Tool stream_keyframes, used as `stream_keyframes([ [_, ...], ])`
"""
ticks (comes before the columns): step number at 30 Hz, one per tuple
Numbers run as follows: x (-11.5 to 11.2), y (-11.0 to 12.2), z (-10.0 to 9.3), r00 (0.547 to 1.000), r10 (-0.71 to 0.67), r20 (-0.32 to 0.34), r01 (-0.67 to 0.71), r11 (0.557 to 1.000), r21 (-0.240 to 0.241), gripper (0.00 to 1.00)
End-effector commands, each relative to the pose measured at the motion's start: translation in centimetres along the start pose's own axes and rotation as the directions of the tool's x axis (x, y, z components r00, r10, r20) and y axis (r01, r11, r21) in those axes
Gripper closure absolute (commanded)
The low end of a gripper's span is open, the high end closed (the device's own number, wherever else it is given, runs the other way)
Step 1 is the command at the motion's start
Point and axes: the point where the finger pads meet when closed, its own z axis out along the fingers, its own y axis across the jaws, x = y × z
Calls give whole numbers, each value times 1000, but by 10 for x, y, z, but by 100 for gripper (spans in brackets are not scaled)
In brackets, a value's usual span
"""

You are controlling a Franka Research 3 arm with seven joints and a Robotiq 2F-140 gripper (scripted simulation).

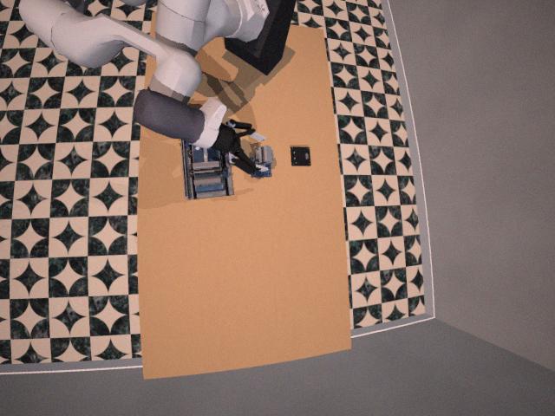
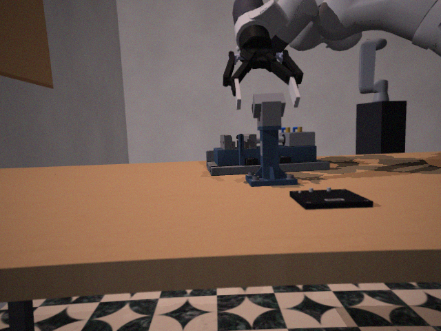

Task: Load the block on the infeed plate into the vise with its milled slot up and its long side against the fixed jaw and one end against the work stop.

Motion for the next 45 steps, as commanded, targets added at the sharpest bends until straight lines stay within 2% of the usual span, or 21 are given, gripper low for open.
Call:
stream_keyframes([
  [1, 0, 1, 0, 1000, 4, -1, -4, 1000, -1, 24],
  [13, 0, 1, 0, 1000, 4, -1, -4, 1000, -1, 24],
  [14, 0, 1, 0, 1000, 4, -1, -4, 1000, -1, 100],
  [45, 0, 1, 0, 1000, 4, -1, -4, 1000, -1, 100],
])
